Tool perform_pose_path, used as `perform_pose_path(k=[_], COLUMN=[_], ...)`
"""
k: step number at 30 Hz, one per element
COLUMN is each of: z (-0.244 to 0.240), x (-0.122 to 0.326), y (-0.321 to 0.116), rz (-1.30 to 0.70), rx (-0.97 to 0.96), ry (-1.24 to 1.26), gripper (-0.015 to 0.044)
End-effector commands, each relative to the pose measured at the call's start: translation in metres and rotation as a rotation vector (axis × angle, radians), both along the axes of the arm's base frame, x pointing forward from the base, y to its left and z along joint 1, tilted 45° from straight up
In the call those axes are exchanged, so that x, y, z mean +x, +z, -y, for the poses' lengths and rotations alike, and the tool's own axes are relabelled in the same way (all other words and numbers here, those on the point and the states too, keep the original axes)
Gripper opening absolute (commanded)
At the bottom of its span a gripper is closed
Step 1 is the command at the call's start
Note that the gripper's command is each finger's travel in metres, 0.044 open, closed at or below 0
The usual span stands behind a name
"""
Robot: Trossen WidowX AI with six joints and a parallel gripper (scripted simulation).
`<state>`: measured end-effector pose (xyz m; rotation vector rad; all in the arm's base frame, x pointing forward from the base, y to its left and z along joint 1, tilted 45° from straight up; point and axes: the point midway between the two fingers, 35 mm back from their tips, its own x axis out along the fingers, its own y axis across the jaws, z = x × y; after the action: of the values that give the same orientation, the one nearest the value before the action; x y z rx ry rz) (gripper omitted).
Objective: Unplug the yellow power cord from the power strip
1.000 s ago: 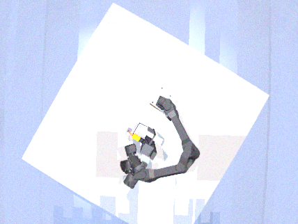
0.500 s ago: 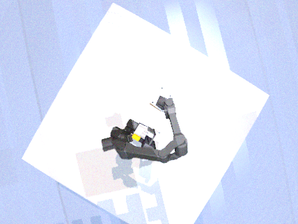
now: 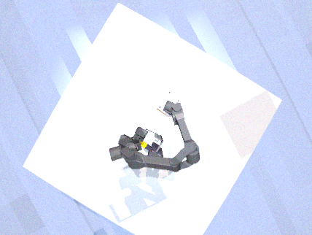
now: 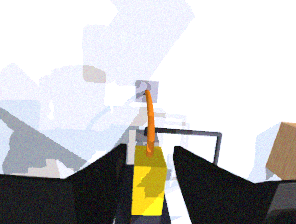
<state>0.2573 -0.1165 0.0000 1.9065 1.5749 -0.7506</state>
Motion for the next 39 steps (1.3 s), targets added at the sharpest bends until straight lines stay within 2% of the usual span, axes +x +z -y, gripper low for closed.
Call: perform_pose_path(k=[1,14,28,32,39], z=[-0.006,-0.02,-0.029,-0.026,-0.026], x=[0.0,0.001,0.002,0.002,0.002], y=[0.004,0.017,0.009,0.01,0.01], rz=[-0.005,-0.005,-0.005,-0.004,-0.004], rx=[0.009,0.011,0.011,0.006,0.006], ry=[-0.003,-0.003,-0.003,0.001,0.001], gripper=[0.016,0.016,0.016,0.0055,0.0008])
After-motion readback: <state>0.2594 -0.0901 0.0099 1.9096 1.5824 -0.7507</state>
